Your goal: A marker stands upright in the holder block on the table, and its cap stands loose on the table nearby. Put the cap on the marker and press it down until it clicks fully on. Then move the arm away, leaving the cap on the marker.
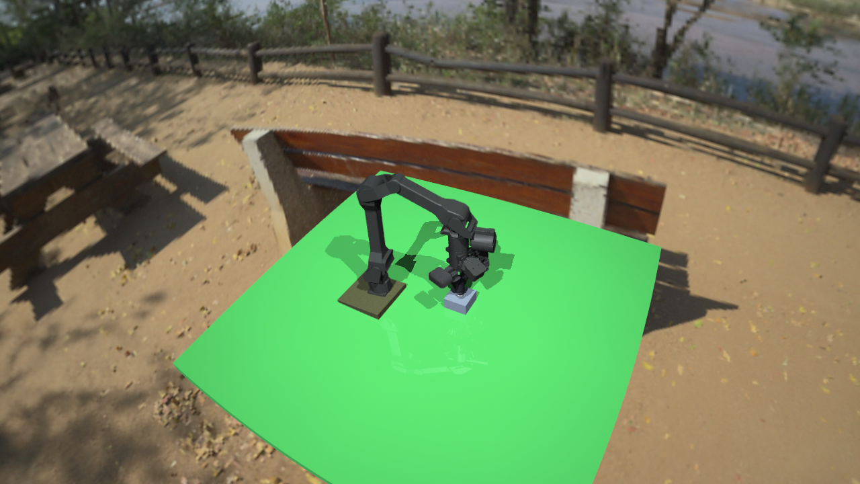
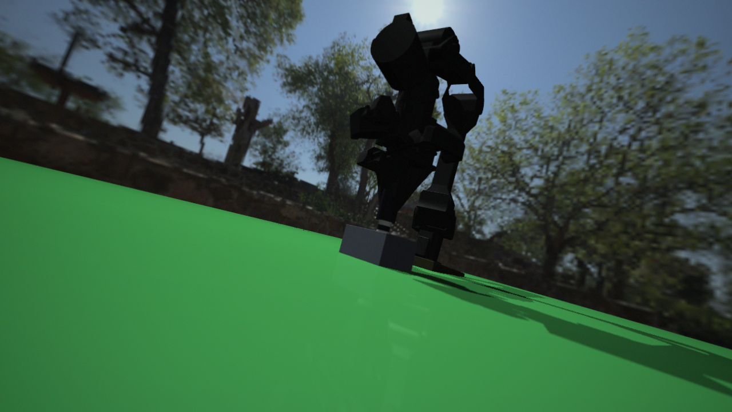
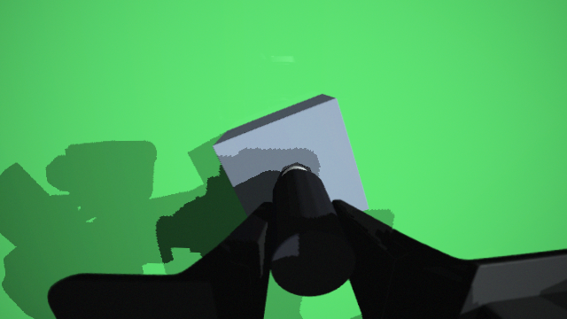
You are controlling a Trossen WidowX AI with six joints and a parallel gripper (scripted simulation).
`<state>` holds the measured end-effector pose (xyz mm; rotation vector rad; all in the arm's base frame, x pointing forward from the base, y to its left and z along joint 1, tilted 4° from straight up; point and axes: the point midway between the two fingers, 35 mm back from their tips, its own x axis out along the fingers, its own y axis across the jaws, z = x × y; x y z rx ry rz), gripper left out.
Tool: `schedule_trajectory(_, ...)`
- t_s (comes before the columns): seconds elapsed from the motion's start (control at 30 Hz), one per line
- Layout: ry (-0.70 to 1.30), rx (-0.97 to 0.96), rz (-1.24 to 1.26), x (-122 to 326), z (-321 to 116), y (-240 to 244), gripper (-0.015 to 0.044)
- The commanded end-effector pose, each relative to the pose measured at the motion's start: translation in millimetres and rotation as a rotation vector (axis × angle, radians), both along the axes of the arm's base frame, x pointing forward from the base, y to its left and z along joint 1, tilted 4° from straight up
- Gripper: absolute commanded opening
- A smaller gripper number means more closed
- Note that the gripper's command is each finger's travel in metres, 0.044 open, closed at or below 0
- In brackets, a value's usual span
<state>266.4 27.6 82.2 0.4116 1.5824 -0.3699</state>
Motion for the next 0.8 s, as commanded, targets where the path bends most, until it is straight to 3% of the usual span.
schedule_trajectory(0.0, 0.000, 0.000, 0.000, 0, 0, 0, 0.0184)
schedule_trajectory(0.33, 0.000, 0.000, 0.000, 0, 0, 0, 0.0440)
schedule_trajectory(0.43, 0.000, 0.000, 0.000, 1, 8, 0, 0.0440)
schedule_trajectory(0.63, 0.000, 0.000, 0.000, 3, 73, -3, 0.0440)
schedule_trajectory(0.73, 0.000, 0.000, 0.000, 3, 75, -3, 0.0440)
schedule_trajectory(0.77, -0.001, 0.001, 0.014, 3, 75, -3, 0.0414)
